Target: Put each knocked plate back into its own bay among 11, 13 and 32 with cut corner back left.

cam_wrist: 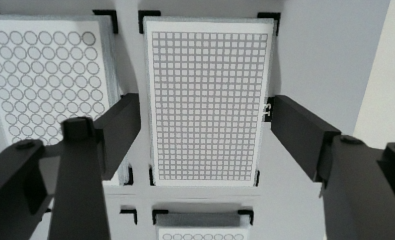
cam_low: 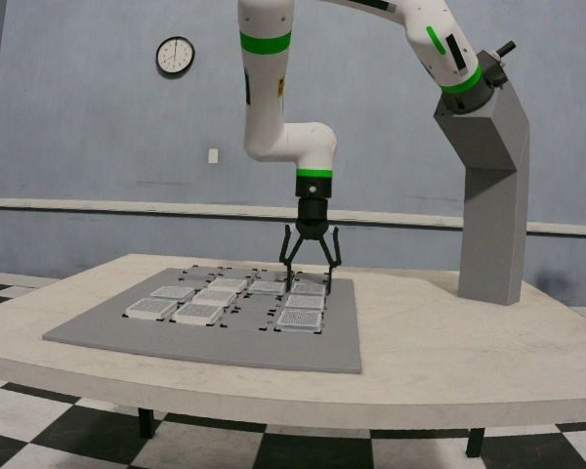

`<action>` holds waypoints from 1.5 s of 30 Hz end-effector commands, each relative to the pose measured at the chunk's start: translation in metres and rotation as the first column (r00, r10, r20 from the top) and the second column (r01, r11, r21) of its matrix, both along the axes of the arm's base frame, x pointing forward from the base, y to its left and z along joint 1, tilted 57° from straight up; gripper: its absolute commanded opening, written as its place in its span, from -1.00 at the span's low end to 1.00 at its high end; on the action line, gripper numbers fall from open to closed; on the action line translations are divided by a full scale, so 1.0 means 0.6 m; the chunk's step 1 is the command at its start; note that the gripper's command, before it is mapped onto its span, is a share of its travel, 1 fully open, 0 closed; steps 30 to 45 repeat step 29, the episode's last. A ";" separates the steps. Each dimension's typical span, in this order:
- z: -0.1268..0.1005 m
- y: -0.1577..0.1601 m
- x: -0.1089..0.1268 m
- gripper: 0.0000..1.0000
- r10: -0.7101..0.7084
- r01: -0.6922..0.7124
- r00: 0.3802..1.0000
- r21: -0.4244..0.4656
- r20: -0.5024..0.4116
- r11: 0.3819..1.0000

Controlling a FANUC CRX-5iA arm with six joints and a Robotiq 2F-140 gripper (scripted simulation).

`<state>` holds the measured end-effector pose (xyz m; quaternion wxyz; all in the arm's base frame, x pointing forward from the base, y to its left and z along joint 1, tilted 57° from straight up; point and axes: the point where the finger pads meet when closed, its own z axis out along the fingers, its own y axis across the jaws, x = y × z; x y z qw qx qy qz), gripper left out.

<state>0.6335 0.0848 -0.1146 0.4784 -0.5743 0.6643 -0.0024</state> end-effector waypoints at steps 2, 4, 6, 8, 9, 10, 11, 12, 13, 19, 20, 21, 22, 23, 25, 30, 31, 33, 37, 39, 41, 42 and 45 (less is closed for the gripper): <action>0.000 -0.001 0.000 0.40 -0.001 0.001 1.000 -0.001 0.000 1.000; 0.000 -0.001 0.000 0.40 -0.001 0.001 1.000 -0.001 0.000 1.000; 0.000 -0.001 0.000 0.40 -0.001 0.001 1.000 -0.001 0.000 1.000; 0.000 -0.001 0.000 0.40 -0.001 0.001 1.000 -0.001 0.000 1.000; 0.000 -0.001 0.000 0.40 -0.001 0.001 1.000 -0.001 0.000 1.000; 0.000 -0.001 0.000 0.40 -0.001 0.001 1.000 -0.001 0.000 1.000; 0.002 -0.003 -0.001 0.40 -0.001 0.001 1.000 -0.001 0.000 1.000; 0.003 -0.004 -0.003 0.40 -0.001 0.001 1.000 -0.001 0.000 1.000; 0.003 -0.004 -0.003 0.40 -0.001 0.001 1.000 -0.001 0.000 1.000; 0.005 -0.006 -0.006 0.40 -0.001 0.001 1.000 -0.001 0.000 1.000; 0.005 -0.006 -0.006 0.40 -0.001 0.001 1.000 -0.001 0.000 1.000; 0.005 -0.006 -0.006 0.40 -0.001 0.001 1.000 -0.001 0.000 1.000; 0.005 -0.006 -0.006 0.40 -0.001 0.001 1.000 -0.001 0.000 1.000; 0.005 -0.006 -0.006 0.40 -0.001 0.001 1.000 -0.001 0.000 1.000; 0.005 -0.006 -0.006 0.40 -0.001 0.001 1.000 -0.001 0.000 1.000; 0.005 -0.006 -0.006 0.40 -0.001 0.001 1.000 -0.001 0.000 1.000; 0.005 -0.006 -0.006 0.40 -0.001 0.001 1.000 -0.001 0.000 1.000; 0.005 -0.006 -0.006 0.40 -0.001 0.001 1.000 -0.001 0.000 1.000; 0.005 -0.006 -0.006 0.40 -0.001 0.001 1.000 -0.001 0.000 1.000; 0.005 -0.006 -0.006 0.40 -0.001 0.001 1.000 -0.001 0.000 1.000; 0.005 -0.006 -0.006 0.40 -0.001 0.001 1.000 -0.001 0.000 1.000; 0.005 -0.006 -0.006 0.40 -0.001 0.001 1.000 -0.001 0.000 1.000; 0.005 -0.006 -0.006 0.40 -0.001 0.001 1.000 -0.001 0.000 1.000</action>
